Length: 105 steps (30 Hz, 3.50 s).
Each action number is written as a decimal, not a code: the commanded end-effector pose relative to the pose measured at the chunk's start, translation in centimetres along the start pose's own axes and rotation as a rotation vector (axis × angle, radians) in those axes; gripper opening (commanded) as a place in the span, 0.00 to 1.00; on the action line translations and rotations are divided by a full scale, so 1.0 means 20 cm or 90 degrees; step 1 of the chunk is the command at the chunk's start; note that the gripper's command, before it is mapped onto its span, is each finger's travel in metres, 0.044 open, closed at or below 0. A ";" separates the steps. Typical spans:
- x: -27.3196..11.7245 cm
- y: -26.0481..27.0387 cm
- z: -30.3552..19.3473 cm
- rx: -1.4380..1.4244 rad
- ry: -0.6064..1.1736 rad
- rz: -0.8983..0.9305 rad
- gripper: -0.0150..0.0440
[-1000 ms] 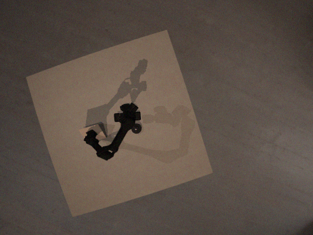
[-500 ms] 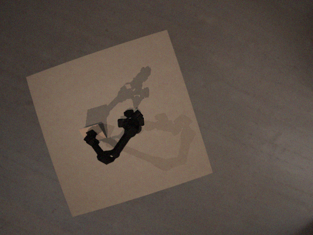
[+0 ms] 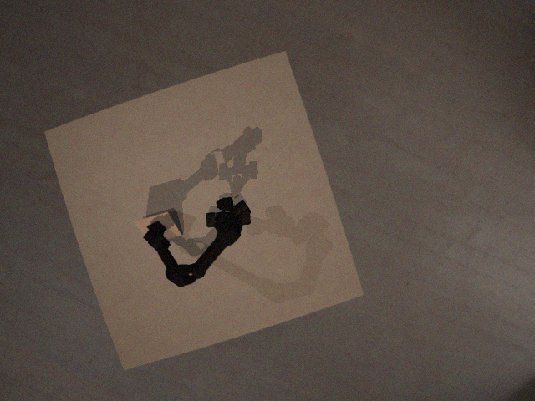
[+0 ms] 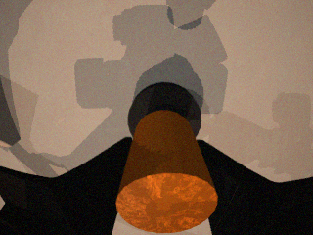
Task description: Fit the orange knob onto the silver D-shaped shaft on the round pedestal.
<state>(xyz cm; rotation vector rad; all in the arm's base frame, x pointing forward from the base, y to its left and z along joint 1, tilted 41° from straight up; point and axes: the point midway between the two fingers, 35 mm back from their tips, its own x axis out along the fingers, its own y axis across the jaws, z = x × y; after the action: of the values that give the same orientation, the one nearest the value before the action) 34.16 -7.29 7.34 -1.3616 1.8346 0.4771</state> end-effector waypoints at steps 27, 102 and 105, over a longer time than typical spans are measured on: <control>0.13 -0.03 -0.09 0.006 0.007 -0.006 0.25; 0.12 -0.03 -0.10 -0.254 0.008 -0.004 0.25; 0.13 -0.03 -0.09 -0.261 0.008 -0.004 0.25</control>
<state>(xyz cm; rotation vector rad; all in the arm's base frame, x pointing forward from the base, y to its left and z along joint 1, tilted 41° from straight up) 33.64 -10.35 6.66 -1.6128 1.8070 0.8452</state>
